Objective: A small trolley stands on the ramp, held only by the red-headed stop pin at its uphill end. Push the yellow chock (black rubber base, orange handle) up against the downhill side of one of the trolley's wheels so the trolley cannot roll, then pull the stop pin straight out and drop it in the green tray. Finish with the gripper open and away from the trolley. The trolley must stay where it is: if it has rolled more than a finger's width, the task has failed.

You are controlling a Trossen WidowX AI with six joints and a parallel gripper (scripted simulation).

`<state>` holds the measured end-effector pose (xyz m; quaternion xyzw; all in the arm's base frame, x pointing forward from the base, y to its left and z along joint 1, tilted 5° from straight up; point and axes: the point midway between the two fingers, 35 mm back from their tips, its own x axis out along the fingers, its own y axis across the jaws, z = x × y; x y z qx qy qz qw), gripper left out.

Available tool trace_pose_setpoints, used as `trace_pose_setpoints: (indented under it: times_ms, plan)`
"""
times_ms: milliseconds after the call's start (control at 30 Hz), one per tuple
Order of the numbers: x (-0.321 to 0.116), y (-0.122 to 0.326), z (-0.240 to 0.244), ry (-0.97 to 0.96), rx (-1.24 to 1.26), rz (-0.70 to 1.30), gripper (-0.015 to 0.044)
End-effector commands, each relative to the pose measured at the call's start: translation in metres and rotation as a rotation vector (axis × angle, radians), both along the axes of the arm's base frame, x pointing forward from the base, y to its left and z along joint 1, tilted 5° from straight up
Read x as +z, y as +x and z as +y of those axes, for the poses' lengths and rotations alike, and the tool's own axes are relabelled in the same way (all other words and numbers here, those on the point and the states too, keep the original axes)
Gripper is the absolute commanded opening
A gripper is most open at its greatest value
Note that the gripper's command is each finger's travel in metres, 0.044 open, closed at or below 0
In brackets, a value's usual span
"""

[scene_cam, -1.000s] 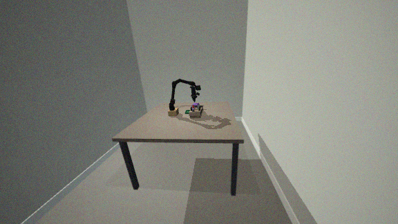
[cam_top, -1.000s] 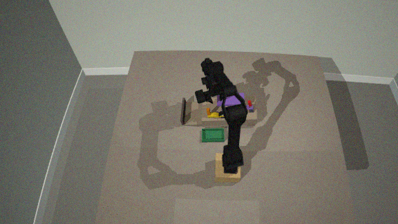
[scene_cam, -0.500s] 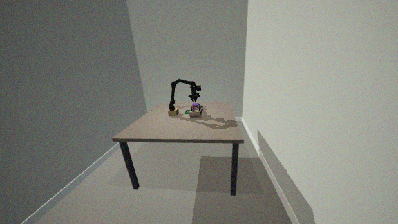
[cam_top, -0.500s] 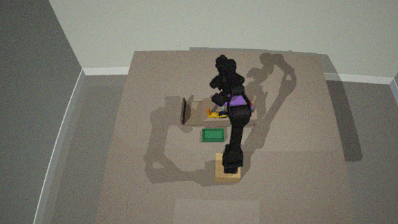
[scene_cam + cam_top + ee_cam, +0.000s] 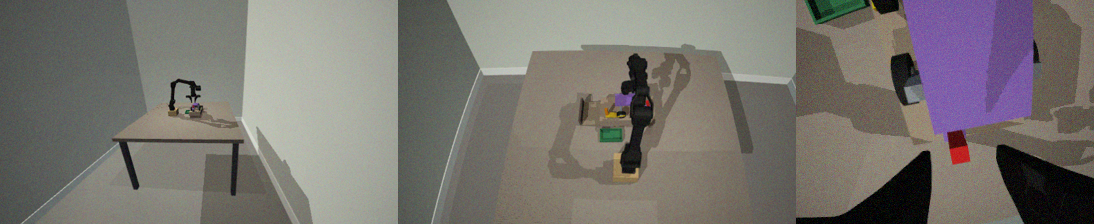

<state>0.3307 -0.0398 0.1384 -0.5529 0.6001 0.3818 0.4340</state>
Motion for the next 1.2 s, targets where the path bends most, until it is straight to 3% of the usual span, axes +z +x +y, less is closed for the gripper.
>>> trace_pose_setpoints:
  times_ms: [0,1167]
  plan:
    - [0.006,-0.001,-0.014,-0.021,0.112,0.044,0.019]
    - [-0.022,-0.001,-0.025,-0.022,0.118,0.047,0.019]
